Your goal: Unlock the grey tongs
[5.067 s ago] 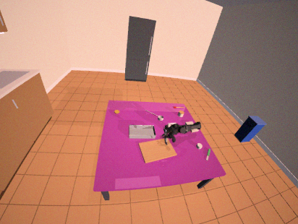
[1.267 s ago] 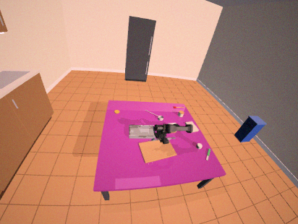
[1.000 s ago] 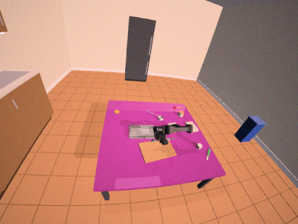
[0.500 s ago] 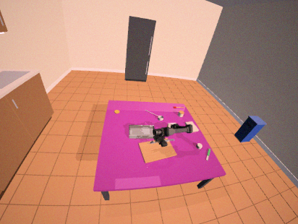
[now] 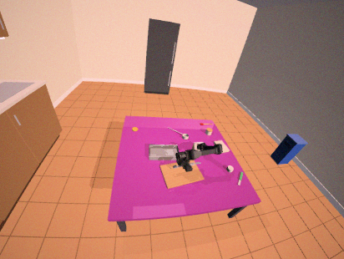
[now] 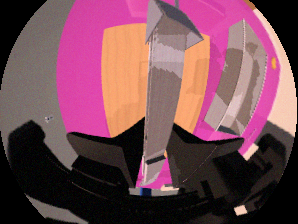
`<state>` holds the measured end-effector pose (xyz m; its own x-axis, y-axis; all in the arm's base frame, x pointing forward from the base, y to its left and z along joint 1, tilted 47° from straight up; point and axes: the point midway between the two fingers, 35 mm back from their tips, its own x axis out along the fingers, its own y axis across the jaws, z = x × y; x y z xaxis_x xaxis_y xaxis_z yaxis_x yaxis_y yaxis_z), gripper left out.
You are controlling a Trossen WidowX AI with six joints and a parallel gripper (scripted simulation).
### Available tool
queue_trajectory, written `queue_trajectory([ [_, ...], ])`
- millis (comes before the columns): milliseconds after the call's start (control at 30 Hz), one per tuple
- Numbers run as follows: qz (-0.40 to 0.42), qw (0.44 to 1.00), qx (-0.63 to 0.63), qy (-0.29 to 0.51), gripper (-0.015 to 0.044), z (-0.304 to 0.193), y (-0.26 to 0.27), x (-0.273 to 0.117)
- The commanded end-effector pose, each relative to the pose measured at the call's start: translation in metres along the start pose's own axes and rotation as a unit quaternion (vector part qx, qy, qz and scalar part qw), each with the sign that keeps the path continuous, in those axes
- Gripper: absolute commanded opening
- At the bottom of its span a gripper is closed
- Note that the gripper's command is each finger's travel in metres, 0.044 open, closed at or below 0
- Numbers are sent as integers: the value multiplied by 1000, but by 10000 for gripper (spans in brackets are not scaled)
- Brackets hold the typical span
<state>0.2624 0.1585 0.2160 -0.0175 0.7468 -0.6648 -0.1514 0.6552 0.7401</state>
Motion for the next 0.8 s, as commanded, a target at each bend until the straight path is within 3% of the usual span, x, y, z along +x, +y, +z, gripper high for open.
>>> queue_trajectory([
  [0, -3, 1000, 1, 4, -150, -1, 0, 9],
  [767, -7, 1000, -3, 14, -150, -5, 2, 35],
])
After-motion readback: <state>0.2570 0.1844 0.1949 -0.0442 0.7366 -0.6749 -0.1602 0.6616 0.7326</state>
